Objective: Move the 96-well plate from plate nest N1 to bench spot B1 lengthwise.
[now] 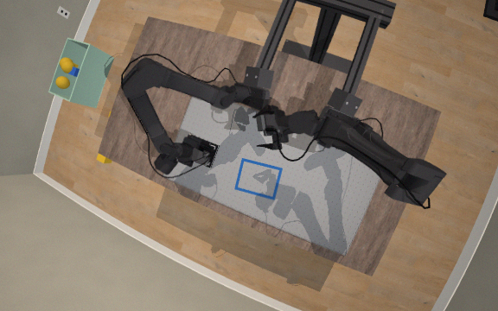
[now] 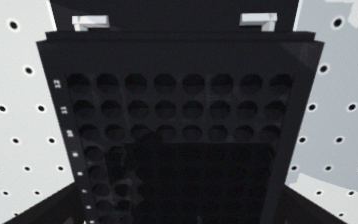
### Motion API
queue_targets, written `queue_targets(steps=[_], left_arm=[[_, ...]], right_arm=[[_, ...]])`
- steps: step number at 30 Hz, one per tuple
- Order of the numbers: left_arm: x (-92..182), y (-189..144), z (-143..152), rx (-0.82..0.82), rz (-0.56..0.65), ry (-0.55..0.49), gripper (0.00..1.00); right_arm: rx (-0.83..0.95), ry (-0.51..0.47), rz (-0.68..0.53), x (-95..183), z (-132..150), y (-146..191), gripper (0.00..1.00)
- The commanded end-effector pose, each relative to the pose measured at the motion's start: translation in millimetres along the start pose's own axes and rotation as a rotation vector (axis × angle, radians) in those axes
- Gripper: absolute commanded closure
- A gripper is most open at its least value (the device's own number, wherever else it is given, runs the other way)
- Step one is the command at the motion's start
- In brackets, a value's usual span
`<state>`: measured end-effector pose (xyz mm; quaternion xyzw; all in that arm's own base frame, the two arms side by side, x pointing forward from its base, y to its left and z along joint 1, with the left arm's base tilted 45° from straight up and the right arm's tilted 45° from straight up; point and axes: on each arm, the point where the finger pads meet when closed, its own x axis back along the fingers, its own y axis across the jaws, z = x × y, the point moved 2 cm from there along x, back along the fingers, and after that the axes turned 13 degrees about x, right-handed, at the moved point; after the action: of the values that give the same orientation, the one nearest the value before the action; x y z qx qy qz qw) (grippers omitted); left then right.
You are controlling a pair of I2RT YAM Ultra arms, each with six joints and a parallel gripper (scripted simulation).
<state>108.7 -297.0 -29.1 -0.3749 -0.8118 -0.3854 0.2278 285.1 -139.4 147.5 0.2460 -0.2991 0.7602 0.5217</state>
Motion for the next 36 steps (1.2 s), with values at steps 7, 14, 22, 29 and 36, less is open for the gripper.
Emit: queue_targets(steps=[7, 14, 22, 29, 36], left_arm=[[28, 1, 30, 0.095, -0.093, 0.196, 0.0], [67, 14, 41, 0.14, -0.215, 0.265, 0.0], [111, 34, 36, 0.163, -0.326, 0.238, 0.0], [148, 51, 17, 0.194, -0.405, 0.181, 0.0], [179, 60, -2, 0.227, -0.437, 0.122, 0.0]], right_arm=[[-0.063, 0.018, -0.012, 4, -63, -17, 0.21], [-0.013, 0.001, -0.001, 9, -143, -44, 0.21], [0.071, -0.004, -0.003, 11, -223, -64, 0.21], [0.115, -0.016, -0.003, 12, -271, -74, 0.21], [0.143, -0.017, 0.017, 13, -302, -85, 0.21]])
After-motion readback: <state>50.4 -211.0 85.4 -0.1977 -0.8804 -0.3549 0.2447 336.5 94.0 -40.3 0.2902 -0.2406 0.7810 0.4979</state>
